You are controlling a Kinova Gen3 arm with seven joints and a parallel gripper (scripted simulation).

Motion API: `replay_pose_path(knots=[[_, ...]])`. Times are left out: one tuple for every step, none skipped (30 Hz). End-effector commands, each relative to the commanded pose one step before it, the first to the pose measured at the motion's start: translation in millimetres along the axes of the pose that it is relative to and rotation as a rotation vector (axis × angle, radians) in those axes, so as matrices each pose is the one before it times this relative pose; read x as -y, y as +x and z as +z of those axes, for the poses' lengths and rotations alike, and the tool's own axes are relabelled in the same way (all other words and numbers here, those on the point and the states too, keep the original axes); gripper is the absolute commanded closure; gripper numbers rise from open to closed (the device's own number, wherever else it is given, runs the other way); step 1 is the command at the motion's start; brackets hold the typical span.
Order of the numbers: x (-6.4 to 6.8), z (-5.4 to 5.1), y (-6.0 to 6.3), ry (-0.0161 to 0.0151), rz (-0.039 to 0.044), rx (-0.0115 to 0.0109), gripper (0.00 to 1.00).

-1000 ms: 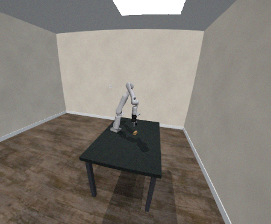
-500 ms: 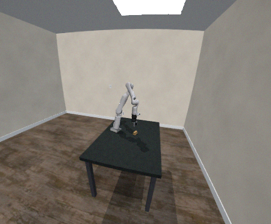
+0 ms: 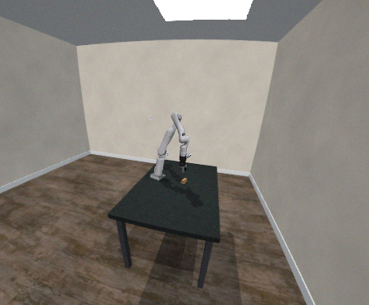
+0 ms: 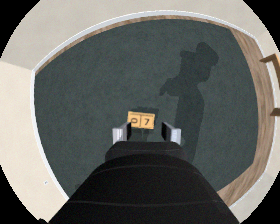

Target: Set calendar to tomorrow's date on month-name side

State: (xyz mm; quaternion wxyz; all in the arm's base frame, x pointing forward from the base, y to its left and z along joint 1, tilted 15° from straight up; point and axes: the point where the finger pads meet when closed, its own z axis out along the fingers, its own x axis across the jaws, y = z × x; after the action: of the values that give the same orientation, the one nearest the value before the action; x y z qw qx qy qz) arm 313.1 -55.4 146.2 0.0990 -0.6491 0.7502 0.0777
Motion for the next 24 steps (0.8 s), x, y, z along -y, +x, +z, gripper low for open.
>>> replay_pose_path(knots=[[0.53, 0.82, 1.28, -0.00007, -0.02488, -0.00152, 0.00], [0.27, 0.50, -0.08, -0.00011, -0.01753, -0.00046, 0.00], [0.00, 0.00, 0.00, 0.00000, 0.00000, 0.00000, 0.00], [0.00, 0.00, 0.00, 0.00000, 0.00000, 0.00000, 0.00], [0.28, 0.54, -0.09, -0.00013, -0.01887, -0.00047, 0.00], [0.29, 0.58, -0.09, -0.00014, -0.02019, -0.00049, 0.00], [0.30, 0.61, -0.09, -0.00016, -0.02149, -0.00050, 0.00], [0.30, 0.65, -0.09, -0.00018, -0.02276, -0.00050, 0.00], [0.31, 0.69, -0.10, -0.00020, -0.02400, -0.00050, 0.00], [0.31, 0.73, -0.10, -0.00021, -0.02520, -0.00050, 0.00], [0.31, 0.76, -0.10, -0.00023, -0.02635, -0.00049, 0.00], [0.30, 0.80, -0.10, -0.00024, -0.02746, -0.00047, 0.00], [0.30, 0.83, -0.10, -0.00026, -0.02851, -0.00045, 0.00], [0.29, 0.86, -0.10, -0.00026, -0.02951, -0.00043, 0.00], [0.28, 0.89, -0.10, -0.00027, -0.03044, -0.00040, 0.00], [0.26, 0.92, -0.10, -0.00027, -0.03130, -0.00037, 0.00], [0.25, 0.94, -0.10, -0.00027, -0.03210, -0.00033, 0.00], [0.23, 0.97, -0.10, -0.00027, -0.03283, -0.00029, 0.00], [0.21, 0.99, -0.10, -0.00026, -0.03348, -0.00025, 0.00], [0.00, 0.00, 0.00, 0.00000, 0.00000, 0.00000, 0.00], [0.00, 0.00, 0.00, 0.00000, 0.00000, 0.00000, 0.00], [0.19, 1.01, -0.11, -0.00024, -0.03405, -0.00021, 0.00], [0.17, 1.02, -0.11, -0.00022, -0.03455, -0.00017, 0.00], [0.14, 1.04, -0.11, -0.00019, -0.03496, -0.00012, 0.00]])
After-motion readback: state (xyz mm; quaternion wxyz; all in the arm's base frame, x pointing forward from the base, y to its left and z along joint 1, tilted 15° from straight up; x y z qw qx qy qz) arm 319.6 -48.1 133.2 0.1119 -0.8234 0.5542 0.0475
